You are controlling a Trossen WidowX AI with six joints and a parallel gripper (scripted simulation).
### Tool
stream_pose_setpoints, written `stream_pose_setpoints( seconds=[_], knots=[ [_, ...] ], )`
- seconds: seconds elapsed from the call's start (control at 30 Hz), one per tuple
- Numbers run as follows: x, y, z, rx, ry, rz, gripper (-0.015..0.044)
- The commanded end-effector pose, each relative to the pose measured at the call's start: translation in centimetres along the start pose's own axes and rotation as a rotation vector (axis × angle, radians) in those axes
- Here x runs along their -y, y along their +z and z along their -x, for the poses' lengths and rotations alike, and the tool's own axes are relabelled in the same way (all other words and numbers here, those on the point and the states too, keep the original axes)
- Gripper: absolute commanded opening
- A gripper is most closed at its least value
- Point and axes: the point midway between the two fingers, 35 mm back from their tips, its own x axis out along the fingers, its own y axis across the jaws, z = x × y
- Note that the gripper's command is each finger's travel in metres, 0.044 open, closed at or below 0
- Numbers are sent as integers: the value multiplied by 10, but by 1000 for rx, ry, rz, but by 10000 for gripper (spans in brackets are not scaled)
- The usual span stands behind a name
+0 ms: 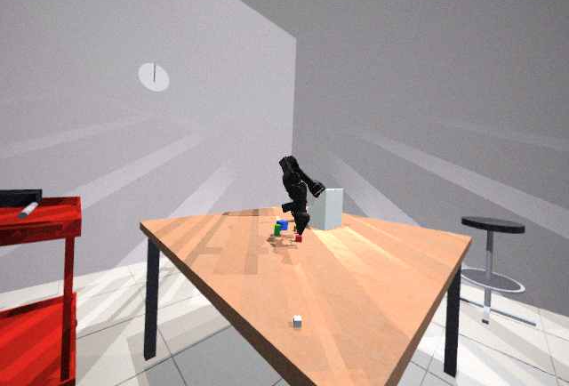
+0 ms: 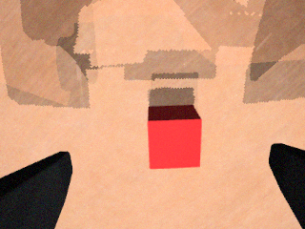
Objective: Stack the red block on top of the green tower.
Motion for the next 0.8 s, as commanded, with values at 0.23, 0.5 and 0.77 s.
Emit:
stream_pose_setpoints(
  seconds=[0.23, 0.5, 0.77],
  knots=[
    [2, 0, -20, 0, -7, 6, 440],
    [3, -1, -33, 0, -8, 6, 440],
    [3, -1, -34, 0, -8, 6, 440]
  ],
)
